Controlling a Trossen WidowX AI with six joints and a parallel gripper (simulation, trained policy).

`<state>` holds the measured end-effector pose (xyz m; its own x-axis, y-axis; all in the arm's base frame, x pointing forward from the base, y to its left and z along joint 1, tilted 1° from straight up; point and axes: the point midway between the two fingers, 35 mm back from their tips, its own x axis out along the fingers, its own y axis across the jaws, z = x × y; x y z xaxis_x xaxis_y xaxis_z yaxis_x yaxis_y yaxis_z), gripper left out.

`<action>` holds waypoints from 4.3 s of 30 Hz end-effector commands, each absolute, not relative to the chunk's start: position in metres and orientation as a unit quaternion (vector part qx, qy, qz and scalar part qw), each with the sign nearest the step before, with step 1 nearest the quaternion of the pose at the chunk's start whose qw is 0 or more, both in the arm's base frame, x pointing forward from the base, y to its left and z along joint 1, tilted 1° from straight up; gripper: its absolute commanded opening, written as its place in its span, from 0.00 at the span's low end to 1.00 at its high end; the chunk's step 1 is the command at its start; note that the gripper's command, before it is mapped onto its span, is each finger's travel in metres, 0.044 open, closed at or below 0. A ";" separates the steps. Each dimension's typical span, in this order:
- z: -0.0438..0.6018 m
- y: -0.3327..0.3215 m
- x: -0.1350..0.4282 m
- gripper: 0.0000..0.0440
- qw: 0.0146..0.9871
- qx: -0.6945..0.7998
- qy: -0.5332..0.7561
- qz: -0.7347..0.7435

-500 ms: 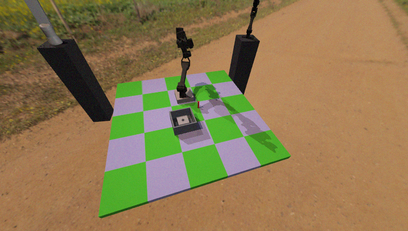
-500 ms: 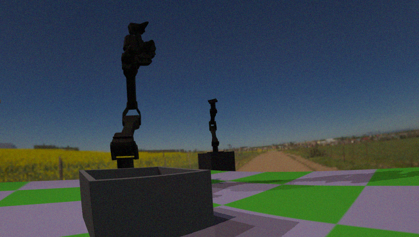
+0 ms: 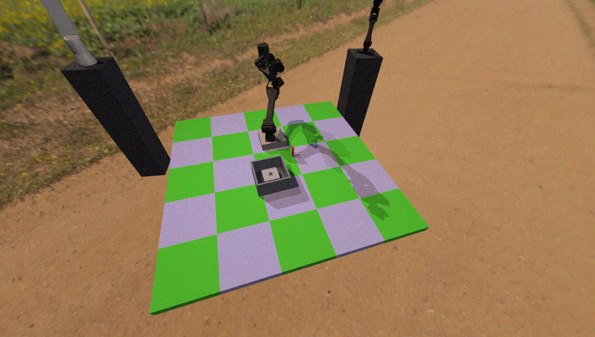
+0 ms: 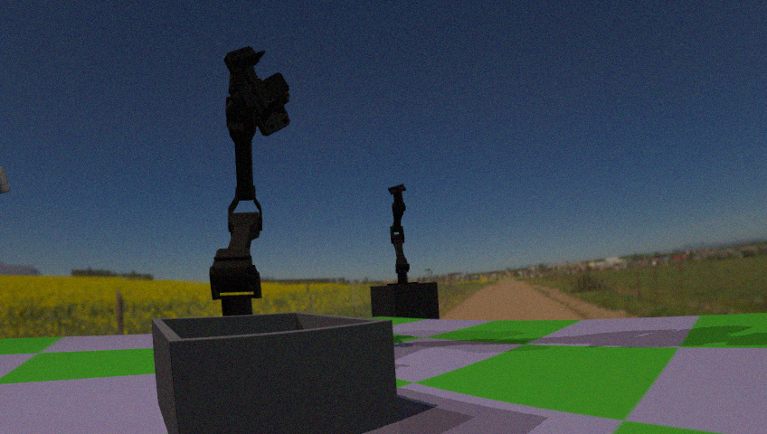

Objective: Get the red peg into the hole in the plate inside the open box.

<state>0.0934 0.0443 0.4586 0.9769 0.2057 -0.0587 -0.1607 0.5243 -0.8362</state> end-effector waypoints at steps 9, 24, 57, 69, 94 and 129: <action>0.410 0.031 0.125 1.00 0.930 -0.327 0.103 0.135; 0.346 0.024 0.148 1.00 0.944 -0.134 0.271 0.136; 0.205 0.047 0.148 1.00 0.754 0.180 0.629 -0.051; 0.151 0.074 0.141 1.00 0.662 0.210 0.691 -0.198; 0.048 0.135 0.140 1.00 0.655 0.195 0.676 -0.274; 0.014 0.137 0.159 0.00 0.681 0.148 0.660 -0.280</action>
<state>0.1495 0.1329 0.0016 -0.0649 -0.1946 -0.9787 0.5812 0.7899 -0.1956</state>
